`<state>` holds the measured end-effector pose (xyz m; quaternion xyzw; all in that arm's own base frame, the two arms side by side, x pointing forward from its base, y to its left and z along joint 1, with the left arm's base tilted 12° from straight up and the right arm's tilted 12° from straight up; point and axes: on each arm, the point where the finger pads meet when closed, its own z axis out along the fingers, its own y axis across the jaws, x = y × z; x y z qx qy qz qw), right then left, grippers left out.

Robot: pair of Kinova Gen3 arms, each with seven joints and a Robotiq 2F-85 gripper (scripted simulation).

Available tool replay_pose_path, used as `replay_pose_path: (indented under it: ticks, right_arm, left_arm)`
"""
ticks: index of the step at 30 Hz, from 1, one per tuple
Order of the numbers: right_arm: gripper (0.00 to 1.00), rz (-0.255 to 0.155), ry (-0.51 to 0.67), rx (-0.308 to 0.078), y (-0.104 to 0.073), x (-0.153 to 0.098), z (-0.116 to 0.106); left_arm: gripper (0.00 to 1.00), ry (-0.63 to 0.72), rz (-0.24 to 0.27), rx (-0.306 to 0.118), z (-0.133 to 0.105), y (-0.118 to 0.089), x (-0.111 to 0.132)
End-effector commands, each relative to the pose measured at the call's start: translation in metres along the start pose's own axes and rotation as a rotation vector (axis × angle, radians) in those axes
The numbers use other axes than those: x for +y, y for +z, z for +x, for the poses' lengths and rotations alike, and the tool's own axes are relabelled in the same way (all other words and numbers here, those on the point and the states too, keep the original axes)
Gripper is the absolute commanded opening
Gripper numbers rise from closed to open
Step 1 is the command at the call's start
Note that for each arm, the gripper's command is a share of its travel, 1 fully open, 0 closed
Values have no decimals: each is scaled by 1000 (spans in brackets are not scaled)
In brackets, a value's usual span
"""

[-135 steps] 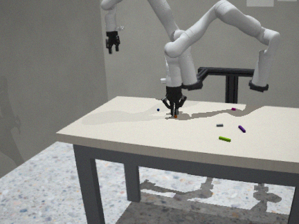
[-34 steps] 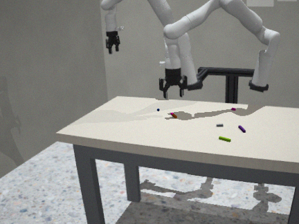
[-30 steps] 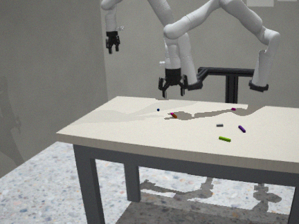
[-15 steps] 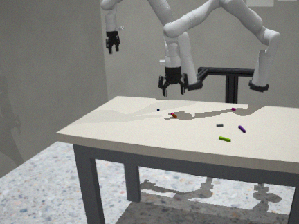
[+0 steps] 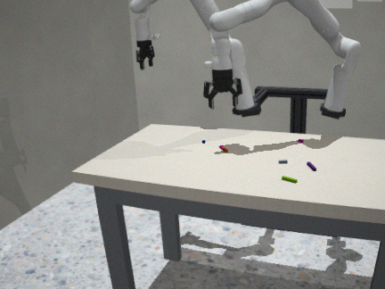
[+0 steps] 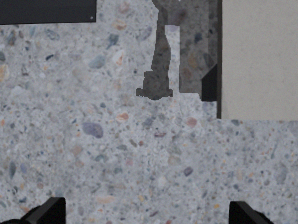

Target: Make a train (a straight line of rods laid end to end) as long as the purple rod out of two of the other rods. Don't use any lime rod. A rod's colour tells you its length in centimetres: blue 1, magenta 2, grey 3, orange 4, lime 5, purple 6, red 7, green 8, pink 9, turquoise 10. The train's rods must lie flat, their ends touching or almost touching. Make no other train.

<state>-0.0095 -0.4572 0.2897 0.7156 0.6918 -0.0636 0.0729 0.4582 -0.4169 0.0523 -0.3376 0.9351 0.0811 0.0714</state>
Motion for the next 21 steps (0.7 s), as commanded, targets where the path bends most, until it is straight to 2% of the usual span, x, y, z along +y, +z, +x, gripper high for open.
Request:
replay_pose_path:
  ticks: [1,6,21]
  right_arm:
    - [1000,5,-4,-6,-1,-4,-1]
    - [1000,5,-4,-6,-1,-4,-1]
    - [1000,5,-4,-6,-1,-4,-1]
  left_arm:
    - [1000,7,6,3,3,-15,-1]
    - [1000,7,6,3,3,-22,-1]
    - [1000,7,6,3,3,-22,-1]
